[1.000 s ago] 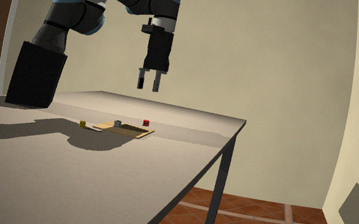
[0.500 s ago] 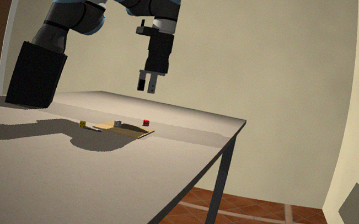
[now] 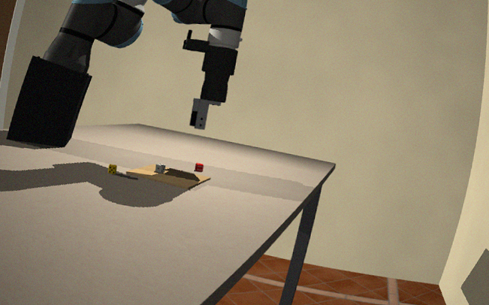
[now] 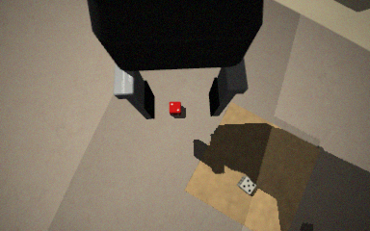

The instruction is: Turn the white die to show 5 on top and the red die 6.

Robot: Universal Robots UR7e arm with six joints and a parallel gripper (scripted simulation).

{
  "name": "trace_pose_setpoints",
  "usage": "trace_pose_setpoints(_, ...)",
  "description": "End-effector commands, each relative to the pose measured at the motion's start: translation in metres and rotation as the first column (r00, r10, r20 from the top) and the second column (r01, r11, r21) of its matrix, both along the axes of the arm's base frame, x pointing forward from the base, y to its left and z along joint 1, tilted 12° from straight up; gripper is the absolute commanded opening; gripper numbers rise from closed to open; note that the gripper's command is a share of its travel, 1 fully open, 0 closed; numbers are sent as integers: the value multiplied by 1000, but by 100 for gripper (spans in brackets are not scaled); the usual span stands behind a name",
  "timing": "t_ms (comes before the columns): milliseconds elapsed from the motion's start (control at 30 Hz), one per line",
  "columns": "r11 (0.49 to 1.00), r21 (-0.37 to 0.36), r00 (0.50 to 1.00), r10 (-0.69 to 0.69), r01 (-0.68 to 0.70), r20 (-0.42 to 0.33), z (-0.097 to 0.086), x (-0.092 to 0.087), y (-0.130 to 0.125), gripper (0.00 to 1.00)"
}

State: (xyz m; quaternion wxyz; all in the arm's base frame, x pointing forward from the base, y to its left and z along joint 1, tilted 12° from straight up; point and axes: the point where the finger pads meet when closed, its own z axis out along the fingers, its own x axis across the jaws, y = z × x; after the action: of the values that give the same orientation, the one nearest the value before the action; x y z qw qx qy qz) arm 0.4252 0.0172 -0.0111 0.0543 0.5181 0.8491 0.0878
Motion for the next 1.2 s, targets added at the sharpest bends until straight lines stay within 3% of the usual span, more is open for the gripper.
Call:
trace_pose_setpoints(0,989,26,989,-148,148,-15,-2,0,2,100)
trace_pose_setpoints(367,900,71,903,-426,430,-57,-6,2,7,100)
trace_pose_setpoints(467,900,71,902,-427,431,-57,-6,2,7,100)
trace_pose_setpoints(867,700,104,708,-696,707,-120,-11,7,12,100)
trace_pose_setpoints(967,626,110,635,-760,772,-139,-12,9,14,100)
trace_pose_setpoints(1067,625,110,635,-760,773,-139,-12,9,14,100)
trace_pose_setpoints(1167,552,113,563,-811,826,-158,-13,10,15,100)
